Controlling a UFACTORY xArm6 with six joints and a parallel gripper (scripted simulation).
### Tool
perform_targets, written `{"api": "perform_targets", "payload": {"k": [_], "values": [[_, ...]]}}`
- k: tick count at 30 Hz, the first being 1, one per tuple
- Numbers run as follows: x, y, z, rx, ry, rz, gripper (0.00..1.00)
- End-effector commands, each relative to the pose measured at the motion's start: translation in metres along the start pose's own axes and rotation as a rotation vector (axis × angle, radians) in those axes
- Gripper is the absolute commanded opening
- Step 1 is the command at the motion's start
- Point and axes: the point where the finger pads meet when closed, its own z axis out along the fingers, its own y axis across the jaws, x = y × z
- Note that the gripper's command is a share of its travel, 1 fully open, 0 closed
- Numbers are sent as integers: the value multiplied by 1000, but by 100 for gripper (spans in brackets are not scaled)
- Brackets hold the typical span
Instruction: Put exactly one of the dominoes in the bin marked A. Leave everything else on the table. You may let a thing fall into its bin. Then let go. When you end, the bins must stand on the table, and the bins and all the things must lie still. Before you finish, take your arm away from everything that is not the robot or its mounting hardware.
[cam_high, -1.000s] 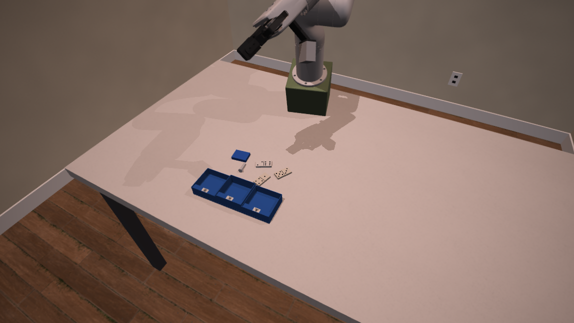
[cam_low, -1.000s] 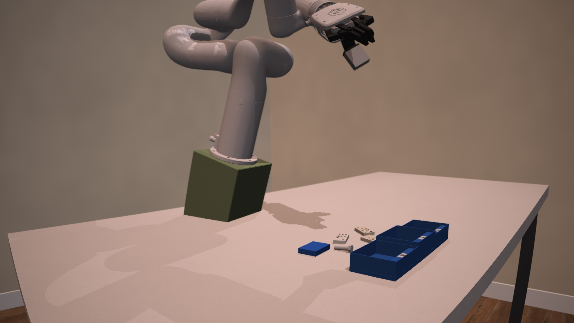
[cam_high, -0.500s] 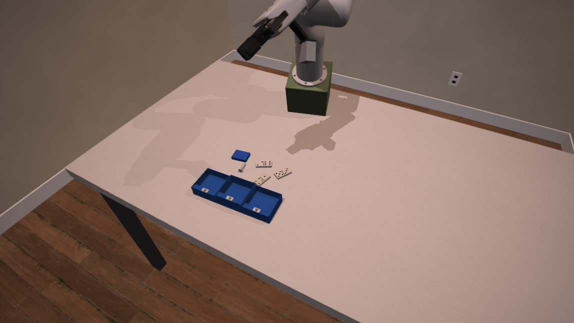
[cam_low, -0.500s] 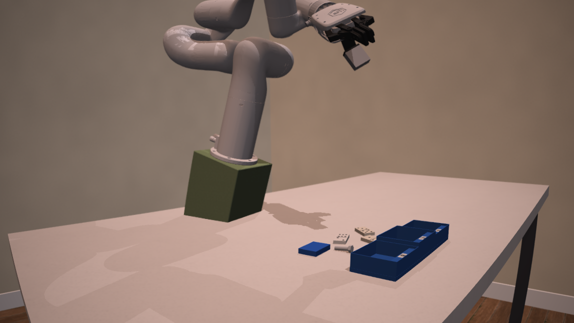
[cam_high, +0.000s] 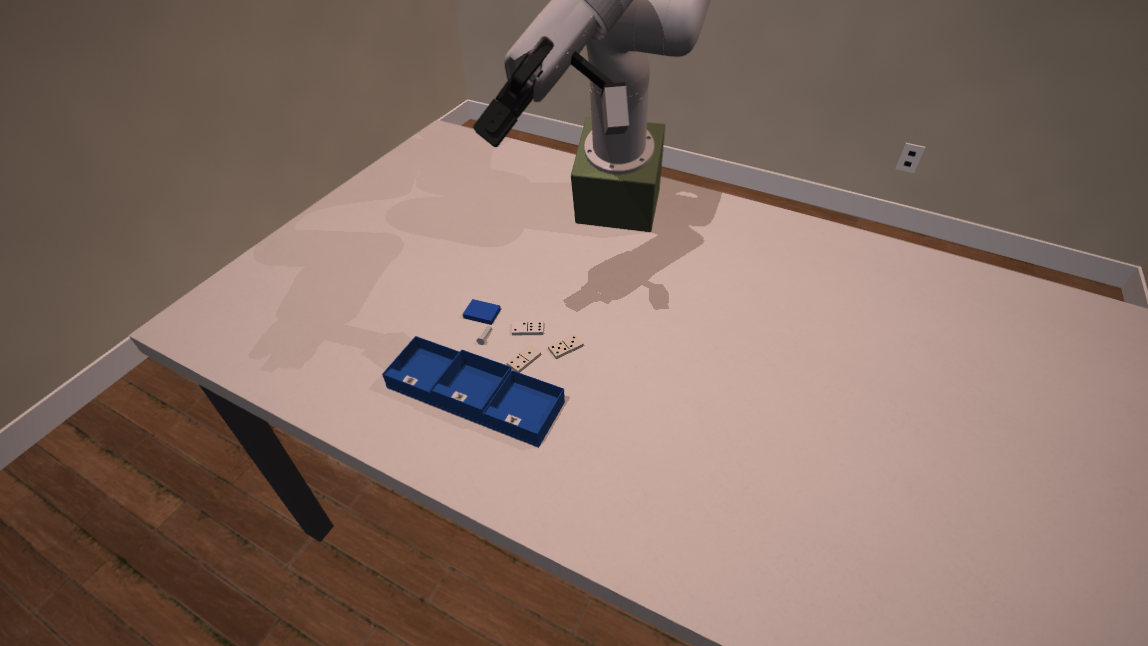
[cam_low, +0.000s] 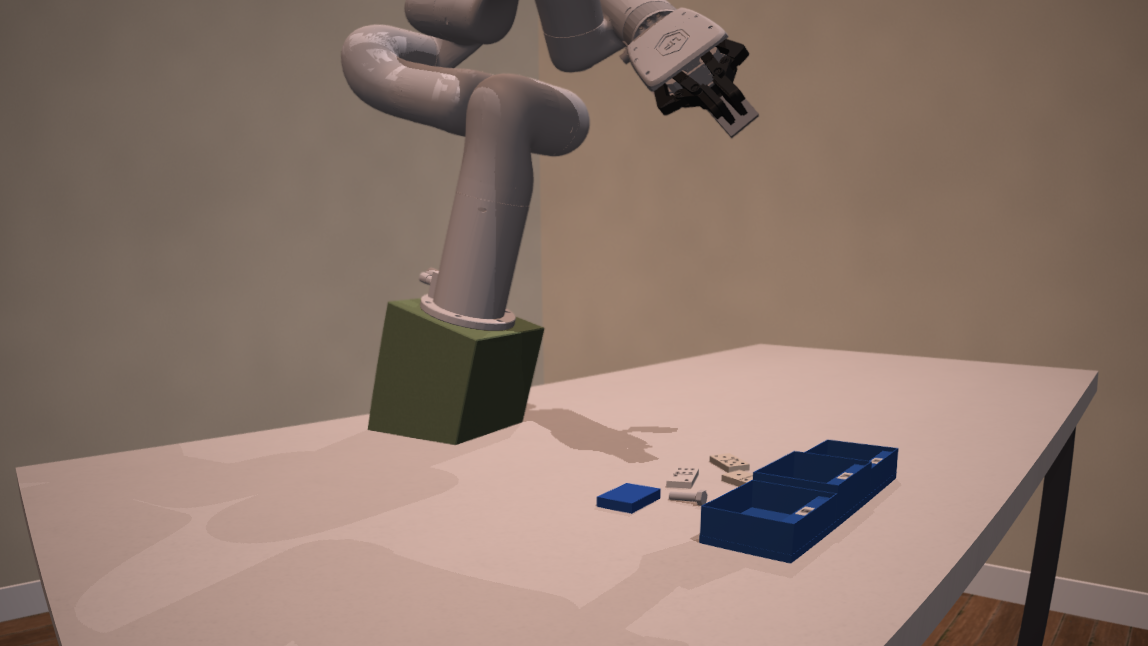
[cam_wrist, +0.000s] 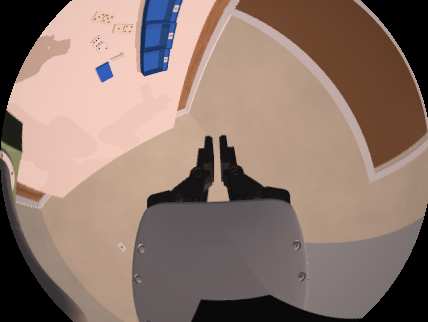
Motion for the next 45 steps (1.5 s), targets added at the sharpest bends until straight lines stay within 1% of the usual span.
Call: {"api": "perform_targets", "payload": {"k": [1, 2, 3, 5, 7, 9, 11, 13, 15, 16, 18, 19, 20, 22, 24, 26, 28, 30, 32, 33, 35, 36, 38, 40, 42, 44, 45], "values": [[2, -2, 5, 42, 20, 67, 7], [5, -8, 10, 88, 40, 145, 7], [7, -12, 14, 108, 47, 181, 7], [7, -12, 14, 141, 59, 240, 7], [13, -21, 22, 185, 69, 317, 7], [13, -21, 22, 226, 79, 388, 7], [18, -30, 30, 271, 84, 463, 7], [18, -30, 30, 313, 89, 536, 7], [25, -40, 38, 358, 89, 611, 7], [25, -40, 38, 379, 89, 647, 7], [25, -40, 38, 379, 89, 647, 7], [29, -46, 43, 423, 86, 718, 7], [31, -49, 46, 448, 83, 761, 7], [31, -49, 46, 481, 79, 818, 7], [38, -59, 53, 528, 69, 896, 7], [38, -59, 53, 571, 60, 968, 7], [45, -68, 61, 616, 45, 1043, 7], [45, -68, 61, 660, 30, 1116, 7], [52, -77, 68, 704, 10, 1190, 7], [52, -77, 68, 726, 0, 1226, 7], [52, -77, 68, 726, 0, 1226, 7], [56, -82, 73, 777, -24, 1310, 7], [59, -86, 76, 806, -43, 1362, 7], [59, -86, 76, 851, -68, 1436, 7], [66, -95, 83, 893, -99, 1508, 7], [66, -95, 83, 934, -128, 1578, 7], [71, -101, 88, 954, -146, 1614, 7]]}}
